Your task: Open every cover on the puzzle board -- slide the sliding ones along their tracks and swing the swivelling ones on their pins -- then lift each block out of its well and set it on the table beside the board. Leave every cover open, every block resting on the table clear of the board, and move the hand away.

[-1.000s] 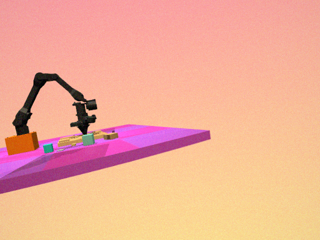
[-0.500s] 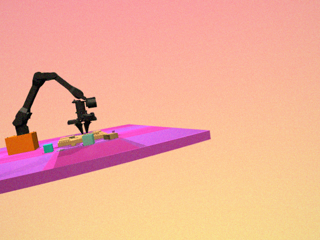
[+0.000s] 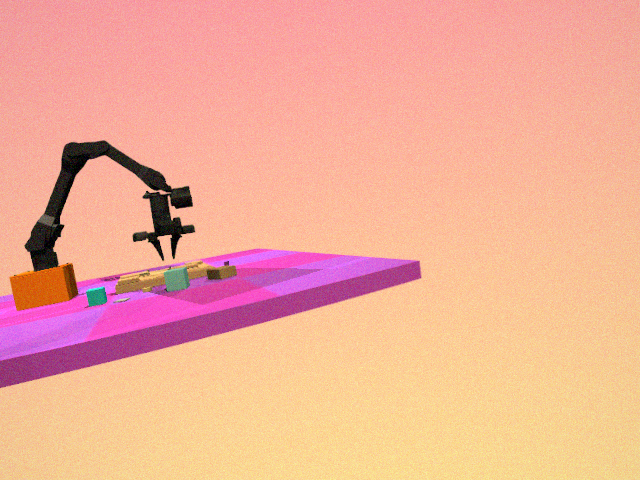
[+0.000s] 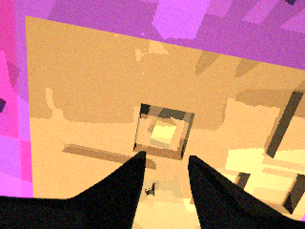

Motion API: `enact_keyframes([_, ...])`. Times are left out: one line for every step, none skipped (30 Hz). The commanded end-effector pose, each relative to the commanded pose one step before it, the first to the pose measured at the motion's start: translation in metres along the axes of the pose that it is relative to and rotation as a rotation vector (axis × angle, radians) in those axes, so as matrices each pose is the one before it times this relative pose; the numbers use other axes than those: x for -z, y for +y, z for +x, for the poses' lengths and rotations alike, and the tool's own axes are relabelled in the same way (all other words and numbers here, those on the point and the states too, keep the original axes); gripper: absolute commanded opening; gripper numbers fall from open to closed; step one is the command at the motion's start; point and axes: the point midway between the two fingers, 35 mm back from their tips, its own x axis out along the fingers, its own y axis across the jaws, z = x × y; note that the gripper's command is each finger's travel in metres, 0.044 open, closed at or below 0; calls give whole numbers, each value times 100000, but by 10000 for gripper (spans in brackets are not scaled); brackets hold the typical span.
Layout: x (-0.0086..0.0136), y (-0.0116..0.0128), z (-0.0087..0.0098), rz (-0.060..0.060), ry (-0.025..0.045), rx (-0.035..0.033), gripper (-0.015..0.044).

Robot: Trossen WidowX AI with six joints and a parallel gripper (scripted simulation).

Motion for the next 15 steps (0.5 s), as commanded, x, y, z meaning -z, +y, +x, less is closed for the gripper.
enact_keyframes([-77,183,-847,9651,-241,-868,144])
enact_keyframes([-3,5,-166,2938,24,3,144])
enact_keyframes([-3,4,-166,2938,24,4,144])
enact_keyframes([-2,3,-166,2938,24,5,144])
enact_keyframes([-2,2,-166,2936,23,6,144])
enact_keyframes([-2,1,-136,2393,19,5,144])
enact_keyframes([-1,1,-81,1436,11,3,144])
enact_keyframes([0,0,-27,479,4,1,144])
enact_keyframes([0,0,0,0,0,0,144])
enact_keyframes([0,0,0,0,0,0,144])
enact_keyframes([1,2,62,0,0,0,144])
enact_keyframes([1,4,125,0,0,0,144])
enact_keyframes([2,6,194,0,0,0,144])
enact_keyframes([2,5,238,0,0,1,144])
enact_keyframes([3,4,286,0,0,1,144])
